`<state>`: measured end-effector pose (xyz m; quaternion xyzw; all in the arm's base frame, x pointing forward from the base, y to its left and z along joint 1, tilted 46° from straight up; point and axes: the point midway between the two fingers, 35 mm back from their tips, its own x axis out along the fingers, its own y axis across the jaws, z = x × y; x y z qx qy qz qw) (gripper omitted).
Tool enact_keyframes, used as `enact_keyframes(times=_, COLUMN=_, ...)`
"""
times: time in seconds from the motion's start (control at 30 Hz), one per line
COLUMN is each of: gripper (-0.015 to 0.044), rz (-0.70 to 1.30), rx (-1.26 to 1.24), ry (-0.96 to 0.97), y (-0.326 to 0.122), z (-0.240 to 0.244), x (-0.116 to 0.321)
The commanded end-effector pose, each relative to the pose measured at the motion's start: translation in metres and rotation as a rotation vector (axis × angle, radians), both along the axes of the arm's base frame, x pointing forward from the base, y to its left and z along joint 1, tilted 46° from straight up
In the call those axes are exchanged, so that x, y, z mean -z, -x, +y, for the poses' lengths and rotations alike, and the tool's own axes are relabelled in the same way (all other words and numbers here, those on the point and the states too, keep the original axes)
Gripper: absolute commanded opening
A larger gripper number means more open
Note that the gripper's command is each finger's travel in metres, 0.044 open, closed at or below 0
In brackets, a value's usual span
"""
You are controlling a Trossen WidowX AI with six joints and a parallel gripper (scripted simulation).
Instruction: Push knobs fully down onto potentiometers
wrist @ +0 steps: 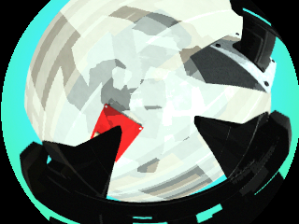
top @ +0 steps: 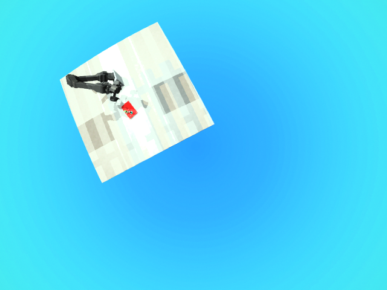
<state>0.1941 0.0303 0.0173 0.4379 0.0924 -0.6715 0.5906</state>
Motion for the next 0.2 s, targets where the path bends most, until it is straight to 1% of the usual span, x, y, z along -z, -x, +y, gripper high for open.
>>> enact_keyframes(times=0.0, gripper=0.0440, rz=-0.001, rx=0.005, ry=-0.005, y=0.0006, z=0.0005, x=0.0006)
enact_keyframes(times=0.17, gripper=0.0440, rz=-0.001, rx=0.005, ry=-0.005, y=0.0006, z=0.0005, x=0.0006)
